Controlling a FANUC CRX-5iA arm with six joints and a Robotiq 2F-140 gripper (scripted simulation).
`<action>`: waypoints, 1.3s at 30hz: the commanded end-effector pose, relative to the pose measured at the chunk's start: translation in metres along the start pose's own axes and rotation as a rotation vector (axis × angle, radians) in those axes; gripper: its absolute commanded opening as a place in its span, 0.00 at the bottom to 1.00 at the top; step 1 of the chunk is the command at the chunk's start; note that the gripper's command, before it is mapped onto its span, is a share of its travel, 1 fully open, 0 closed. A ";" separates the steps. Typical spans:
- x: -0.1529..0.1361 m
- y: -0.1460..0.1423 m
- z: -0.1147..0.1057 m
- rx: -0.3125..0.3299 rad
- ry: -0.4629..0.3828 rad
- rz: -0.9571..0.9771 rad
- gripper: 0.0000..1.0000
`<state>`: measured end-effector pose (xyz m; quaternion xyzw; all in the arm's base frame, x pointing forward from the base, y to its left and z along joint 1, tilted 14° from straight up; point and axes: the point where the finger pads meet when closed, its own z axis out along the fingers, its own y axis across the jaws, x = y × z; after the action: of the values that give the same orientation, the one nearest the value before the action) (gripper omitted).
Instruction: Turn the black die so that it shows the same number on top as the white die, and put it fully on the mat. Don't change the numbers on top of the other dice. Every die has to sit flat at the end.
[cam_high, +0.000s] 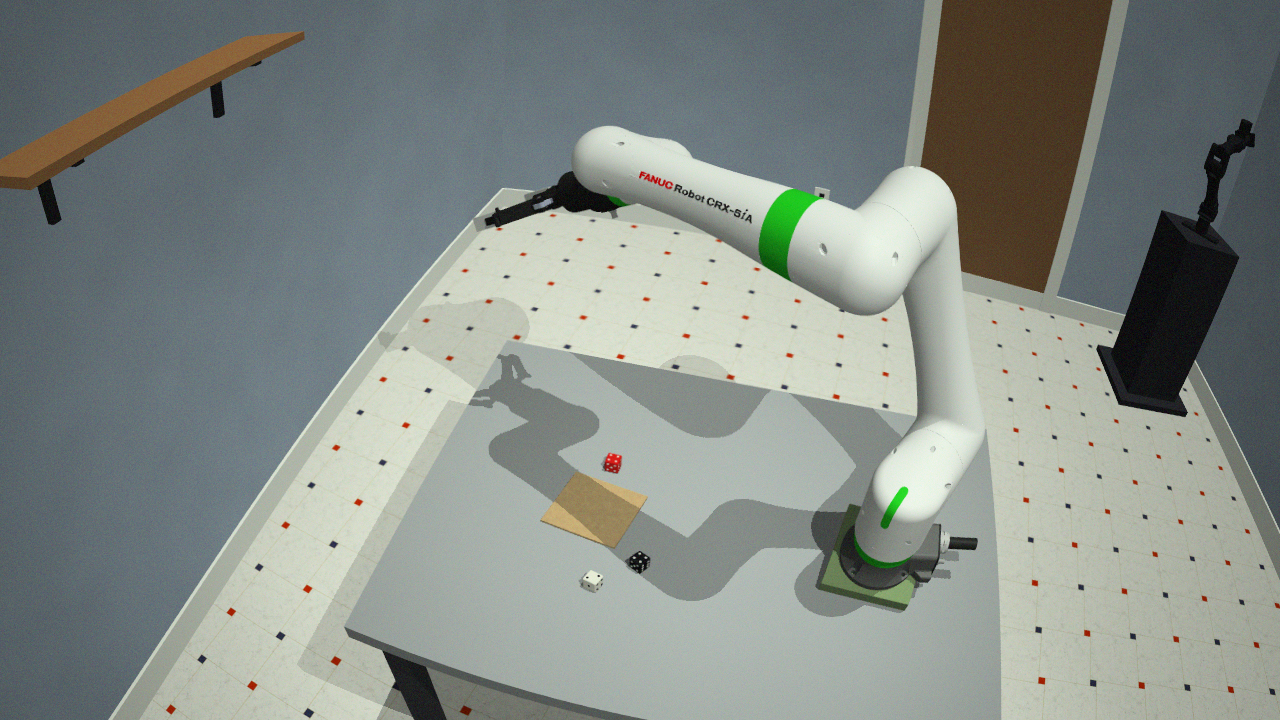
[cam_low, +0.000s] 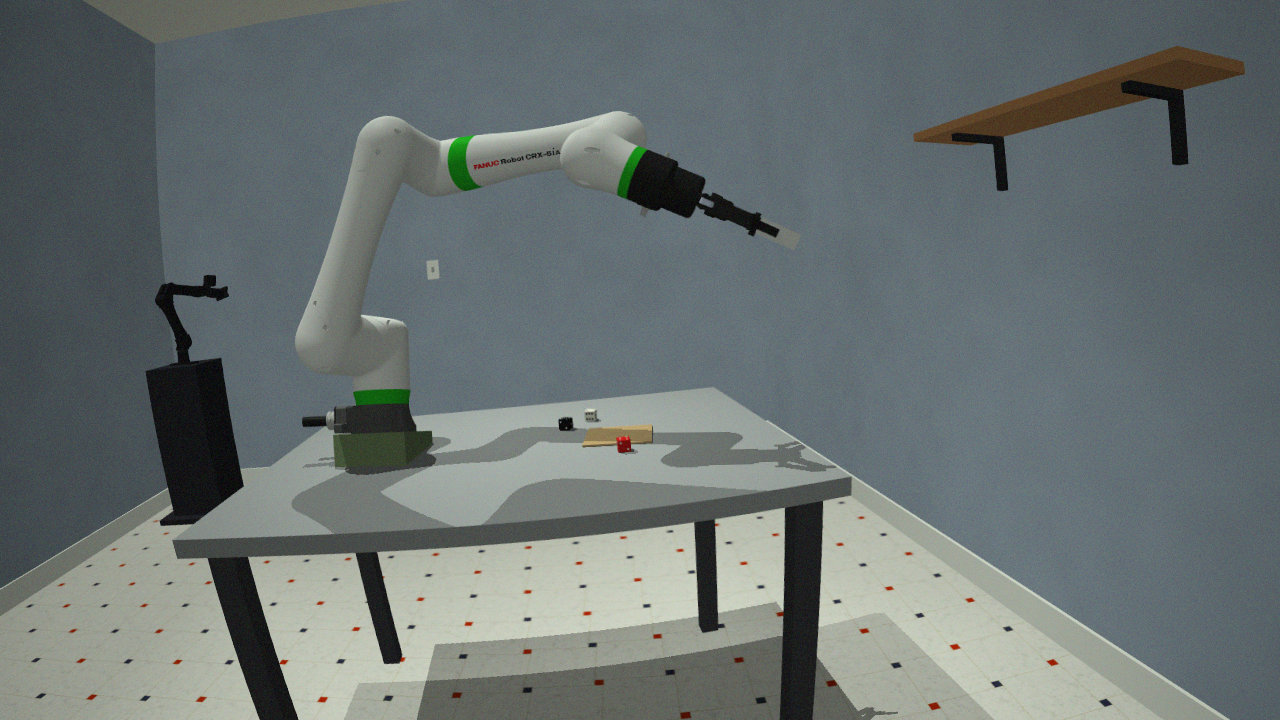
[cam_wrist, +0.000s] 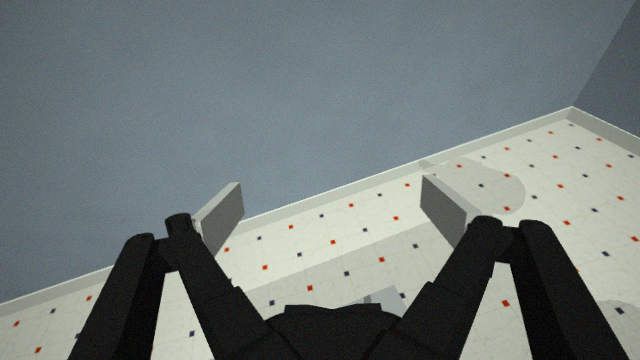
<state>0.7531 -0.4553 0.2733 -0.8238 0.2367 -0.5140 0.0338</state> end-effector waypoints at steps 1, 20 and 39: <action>0.000 0.000 0.000 0.000 0.001 0.000 1.00; -0.020 -0.010 0.000 0.014 -0.052 0.021 1.00; -0.234 -0.078 -0.070 -0.027 -0.647 0.237 1.00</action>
<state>0.6698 -0.3058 0.1559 -0.9013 0.2951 -0.2813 0.1461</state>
